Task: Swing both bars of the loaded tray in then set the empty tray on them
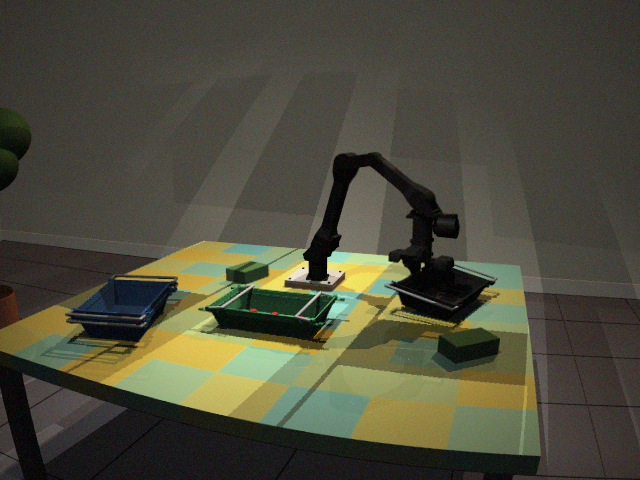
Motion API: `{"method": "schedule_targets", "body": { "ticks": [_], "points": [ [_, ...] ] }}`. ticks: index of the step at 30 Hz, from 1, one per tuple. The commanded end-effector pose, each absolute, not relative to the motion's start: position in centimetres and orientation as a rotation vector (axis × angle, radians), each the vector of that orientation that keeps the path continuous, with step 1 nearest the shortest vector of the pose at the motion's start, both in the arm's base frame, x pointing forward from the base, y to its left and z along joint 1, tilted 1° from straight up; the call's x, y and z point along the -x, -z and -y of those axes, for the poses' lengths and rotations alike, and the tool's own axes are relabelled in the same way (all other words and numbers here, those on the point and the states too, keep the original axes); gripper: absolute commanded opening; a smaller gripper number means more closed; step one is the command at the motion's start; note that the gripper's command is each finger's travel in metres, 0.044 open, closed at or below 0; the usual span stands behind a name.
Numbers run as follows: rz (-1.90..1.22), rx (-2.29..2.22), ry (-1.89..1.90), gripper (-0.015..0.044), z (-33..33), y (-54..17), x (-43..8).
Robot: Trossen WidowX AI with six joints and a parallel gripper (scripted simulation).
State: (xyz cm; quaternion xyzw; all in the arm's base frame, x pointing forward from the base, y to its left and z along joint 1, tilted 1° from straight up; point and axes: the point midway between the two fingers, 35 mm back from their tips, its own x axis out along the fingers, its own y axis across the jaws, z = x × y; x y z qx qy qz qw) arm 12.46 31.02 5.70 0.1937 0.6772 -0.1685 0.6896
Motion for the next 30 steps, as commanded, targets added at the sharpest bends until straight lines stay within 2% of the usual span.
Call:
{"method": "schedule_targets", "body": {
  "ticks": [1,7,20,30],
  "points": [
    [-1.513,-0.432,0.381,0.0,-30.9,-7.9,-12.4],
    [-1.513,-0.432,0.381,0.0,-30.5,-11.1,-12.2],
    [-1.513,-0.432,0.381,0.0,-30.6,-11.4,-12.2],
    [-1.513,-0.433,0.381,0.0,-30.9,-15.5,-12.3]
  ]
}}
